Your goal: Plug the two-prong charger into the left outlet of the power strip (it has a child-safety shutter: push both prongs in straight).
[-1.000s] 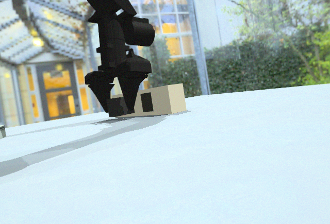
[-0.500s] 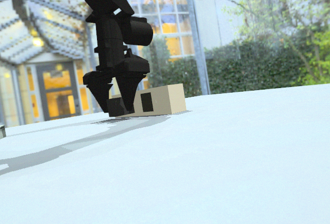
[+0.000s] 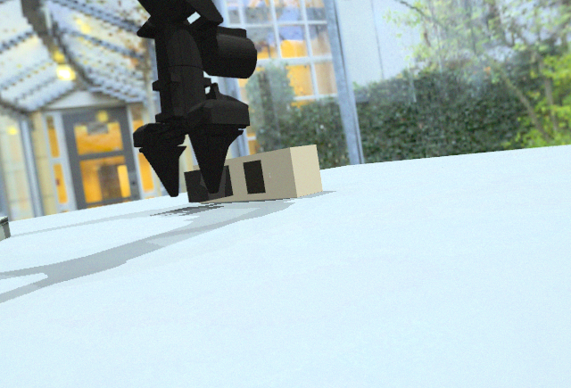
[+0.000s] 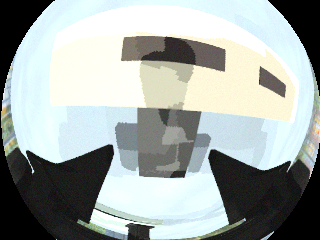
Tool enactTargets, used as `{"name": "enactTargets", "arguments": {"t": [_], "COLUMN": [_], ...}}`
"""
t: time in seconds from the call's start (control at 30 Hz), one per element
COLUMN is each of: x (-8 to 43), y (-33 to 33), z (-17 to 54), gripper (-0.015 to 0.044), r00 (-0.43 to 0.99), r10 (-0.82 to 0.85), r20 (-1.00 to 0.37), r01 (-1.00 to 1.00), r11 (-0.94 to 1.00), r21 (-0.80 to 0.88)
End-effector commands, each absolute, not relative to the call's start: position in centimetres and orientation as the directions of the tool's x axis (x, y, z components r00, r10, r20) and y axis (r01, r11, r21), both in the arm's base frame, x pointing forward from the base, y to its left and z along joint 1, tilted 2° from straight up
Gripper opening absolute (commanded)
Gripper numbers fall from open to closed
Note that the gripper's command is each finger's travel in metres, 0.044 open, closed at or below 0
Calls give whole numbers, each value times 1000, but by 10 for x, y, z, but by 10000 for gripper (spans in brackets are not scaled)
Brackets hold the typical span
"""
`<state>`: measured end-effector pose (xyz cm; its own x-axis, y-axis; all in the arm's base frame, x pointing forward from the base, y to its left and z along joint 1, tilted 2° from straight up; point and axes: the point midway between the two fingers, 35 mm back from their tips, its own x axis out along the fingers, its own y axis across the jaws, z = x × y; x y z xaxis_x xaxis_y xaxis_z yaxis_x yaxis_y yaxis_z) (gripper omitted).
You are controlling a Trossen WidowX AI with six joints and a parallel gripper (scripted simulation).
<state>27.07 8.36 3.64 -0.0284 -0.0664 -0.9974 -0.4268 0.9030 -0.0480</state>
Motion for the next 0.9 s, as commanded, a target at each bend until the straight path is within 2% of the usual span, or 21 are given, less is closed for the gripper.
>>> {"name": "enactTargets", "arguments": {"t": [0.0, 0.87], "x": [265, 237], "y": [81, 68], "z": [38, 35], "gripper": [440, 440], "r00": [-24, -26], "r10": [-64, -65], "r20": [-998, -998], "r01": [-429, -429], "r11": [902, 902], "r21": [-47, -47]}}
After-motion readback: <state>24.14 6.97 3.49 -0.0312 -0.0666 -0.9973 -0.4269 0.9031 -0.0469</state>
